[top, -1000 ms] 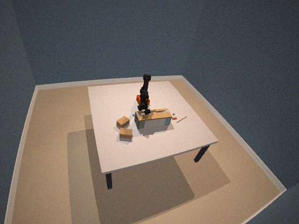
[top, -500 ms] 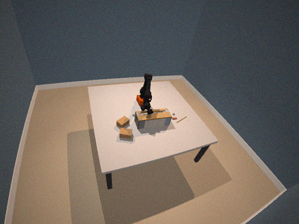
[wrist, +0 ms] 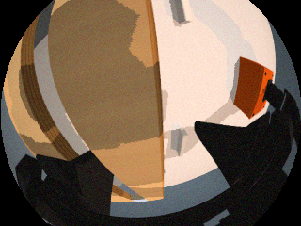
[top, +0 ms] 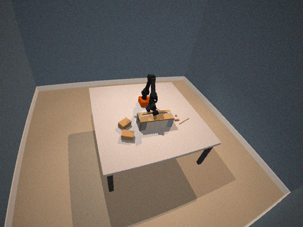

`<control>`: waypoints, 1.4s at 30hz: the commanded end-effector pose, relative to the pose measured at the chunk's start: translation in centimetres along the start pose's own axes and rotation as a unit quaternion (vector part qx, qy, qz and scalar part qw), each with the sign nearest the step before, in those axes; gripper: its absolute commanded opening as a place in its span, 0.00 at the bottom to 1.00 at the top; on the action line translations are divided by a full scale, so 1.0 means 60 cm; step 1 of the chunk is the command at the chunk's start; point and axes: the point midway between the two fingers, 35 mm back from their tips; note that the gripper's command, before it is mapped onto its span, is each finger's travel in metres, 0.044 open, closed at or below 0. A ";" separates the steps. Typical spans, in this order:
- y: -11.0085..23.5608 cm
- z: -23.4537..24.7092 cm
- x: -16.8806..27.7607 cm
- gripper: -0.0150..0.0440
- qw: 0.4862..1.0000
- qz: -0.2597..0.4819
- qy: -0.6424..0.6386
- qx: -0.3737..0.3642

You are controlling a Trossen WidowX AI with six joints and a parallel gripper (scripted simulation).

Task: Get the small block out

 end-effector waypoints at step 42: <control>0.003 0.002 0.003 0.93 1.000 0.001 0.001 -0.004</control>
Point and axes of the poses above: the point midway between the two fingers, 35 mm back from their tips, its own y axis back along the fingers, its own z axis across the jaws, x = y × z, and after that the axes turned 3 degrees about y, right-handed
